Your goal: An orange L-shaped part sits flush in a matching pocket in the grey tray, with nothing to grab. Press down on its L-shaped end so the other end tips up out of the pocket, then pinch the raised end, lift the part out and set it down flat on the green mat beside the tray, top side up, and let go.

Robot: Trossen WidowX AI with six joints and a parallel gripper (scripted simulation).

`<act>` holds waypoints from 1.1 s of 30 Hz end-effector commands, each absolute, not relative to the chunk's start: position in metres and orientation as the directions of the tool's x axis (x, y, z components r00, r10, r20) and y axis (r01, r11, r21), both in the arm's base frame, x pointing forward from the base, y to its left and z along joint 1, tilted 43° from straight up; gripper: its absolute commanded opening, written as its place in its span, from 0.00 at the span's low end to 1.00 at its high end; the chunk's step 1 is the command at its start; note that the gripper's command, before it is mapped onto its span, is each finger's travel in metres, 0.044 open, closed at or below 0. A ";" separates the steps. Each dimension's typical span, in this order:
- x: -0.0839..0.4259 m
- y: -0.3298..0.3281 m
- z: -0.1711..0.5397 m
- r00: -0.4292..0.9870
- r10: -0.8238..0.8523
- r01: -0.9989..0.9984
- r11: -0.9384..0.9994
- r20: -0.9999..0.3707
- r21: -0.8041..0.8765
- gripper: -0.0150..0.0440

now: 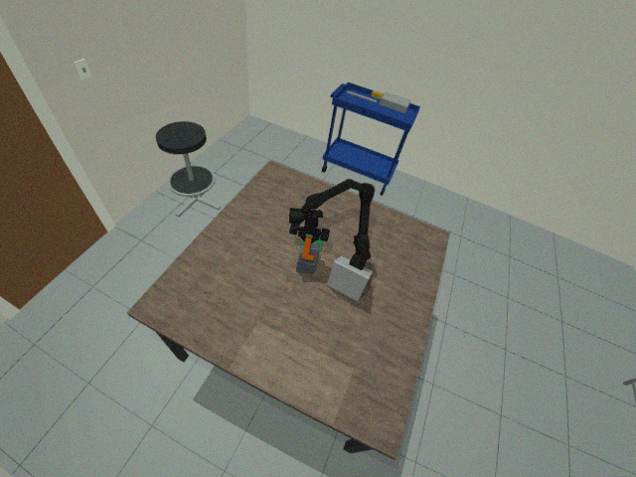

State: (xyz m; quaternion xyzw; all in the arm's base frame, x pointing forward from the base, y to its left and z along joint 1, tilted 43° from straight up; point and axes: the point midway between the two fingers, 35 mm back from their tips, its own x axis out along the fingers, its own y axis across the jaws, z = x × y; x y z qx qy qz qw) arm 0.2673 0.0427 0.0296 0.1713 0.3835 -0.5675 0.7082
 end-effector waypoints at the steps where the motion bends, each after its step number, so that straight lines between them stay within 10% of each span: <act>1: 0.268 0.045 0.032 0.064 -0.669 0.937 0.297 -0.740 -0.187 0.25; 33: 0.304 -0.053 0.121 0.066 -0.674 0.937 0.295 -0.736 -0.186 0.25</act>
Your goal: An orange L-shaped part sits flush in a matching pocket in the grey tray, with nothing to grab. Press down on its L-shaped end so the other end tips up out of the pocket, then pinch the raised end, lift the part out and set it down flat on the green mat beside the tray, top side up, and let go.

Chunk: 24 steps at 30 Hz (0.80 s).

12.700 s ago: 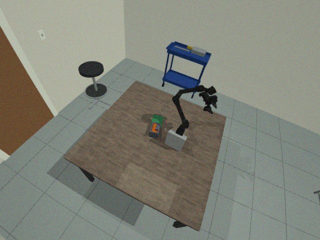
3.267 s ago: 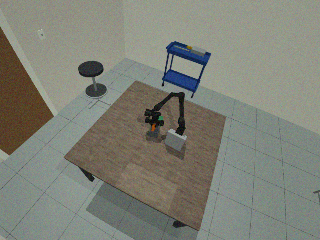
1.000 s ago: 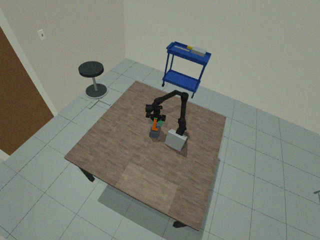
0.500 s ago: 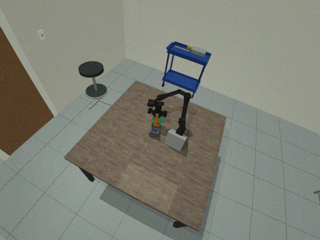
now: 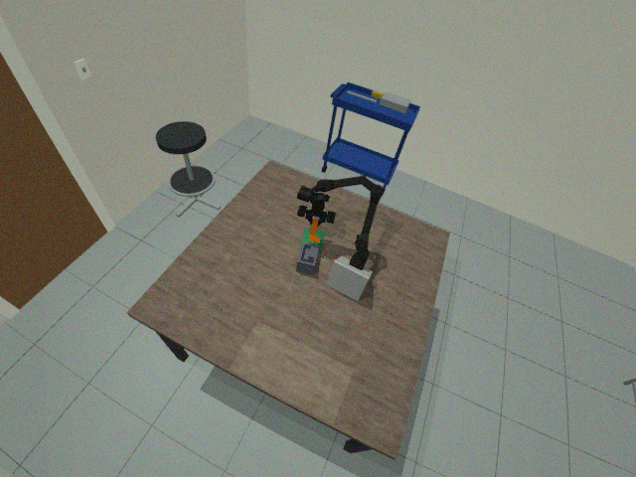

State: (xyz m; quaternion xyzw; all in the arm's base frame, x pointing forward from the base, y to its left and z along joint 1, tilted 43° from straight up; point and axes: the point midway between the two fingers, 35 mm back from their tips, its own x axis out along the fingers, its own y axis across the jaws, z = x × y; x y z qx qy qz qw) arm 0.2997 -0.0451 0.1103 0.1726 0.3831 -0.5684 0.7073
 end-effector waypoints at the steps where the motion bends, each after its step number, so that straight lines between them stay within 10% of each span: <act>1: 0.305 -0.056 0.123 0.066 -0.674 0.937 0.295 -0.736 -0.186 0.25; 24: 0.313 -0.086 0.128 0.067 -0.675 0.937 0.295 -0.734 -0.186 0.25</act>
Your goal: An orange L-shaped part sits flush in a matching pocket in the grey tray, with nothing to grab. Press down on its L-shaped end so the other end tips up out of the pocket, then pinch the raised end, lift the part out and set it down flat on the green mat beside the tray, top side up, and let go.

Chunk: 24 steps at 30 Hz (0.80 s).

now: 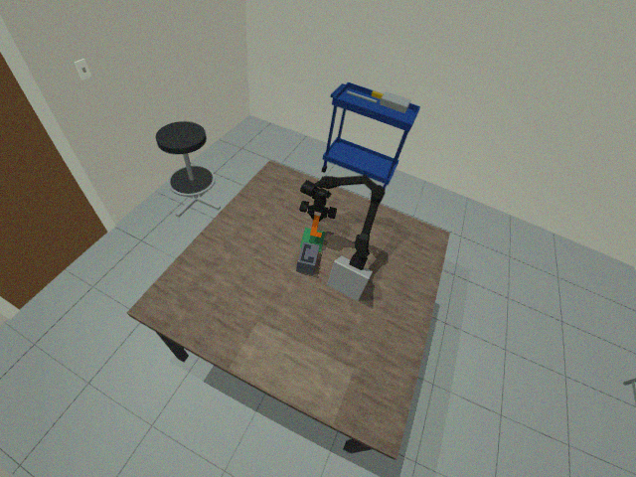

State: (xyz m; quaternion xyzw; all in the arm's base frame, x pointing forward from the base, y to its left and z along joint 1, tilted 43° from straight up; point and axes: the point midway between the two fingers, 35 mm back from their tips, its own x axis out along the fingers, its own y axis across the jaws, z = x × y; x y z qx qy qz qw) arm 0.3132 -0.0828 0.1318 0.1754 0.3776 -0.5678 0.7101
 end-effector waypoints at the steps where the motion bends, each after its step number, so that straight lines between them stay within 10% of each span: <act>1: 0.313 -0.087 0.127 0.067 -0.675 0.937 0.295 -0.734 -0.186 0.25; 24: 0.315 -0.112 0.100 0.067 -0.677 0.937 0.295 -0.733 -0.186 0.25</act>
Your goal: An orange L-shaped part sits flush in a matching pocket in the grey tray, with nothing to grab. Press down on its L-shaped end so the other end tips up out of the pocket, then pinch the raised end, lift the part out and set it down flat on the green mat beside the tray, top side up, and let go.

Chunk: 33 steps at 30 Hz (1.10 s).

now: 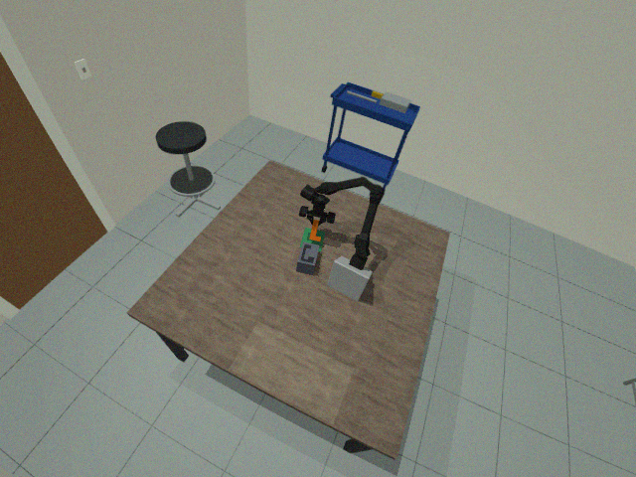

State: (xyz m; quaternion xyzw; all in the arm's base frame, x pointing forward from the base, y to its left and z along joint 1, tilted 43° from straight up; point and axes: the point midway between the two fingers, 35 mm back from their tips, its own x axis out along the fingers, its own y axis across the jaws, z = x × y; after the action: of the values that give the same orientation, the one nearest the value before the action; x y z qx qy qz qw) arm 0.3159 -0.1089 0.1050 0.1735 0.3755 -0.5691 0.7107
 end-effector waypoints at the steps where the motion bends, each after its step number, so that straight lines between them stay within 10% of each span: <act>1: 0.315 -0.113 0.099 0.067 -0.677 0.937 0.295 -0.733 -0.186 0.25; 28: 0.316 -0.130 0.082 0.066 -0.680 0.939 0.291 -0.730 -0.186 0.25; 33: 0.316 -0.130 0.082 0.066 -0.680 0.939 0.291 -0.730 -0.186 0.48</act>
State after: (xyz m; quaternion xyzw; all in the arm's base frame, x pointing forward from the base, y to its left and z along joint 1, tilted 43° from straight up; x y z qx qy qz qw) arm 0.3162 -0.1300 0.0818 0.1717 0.3766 -0.5702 0.7096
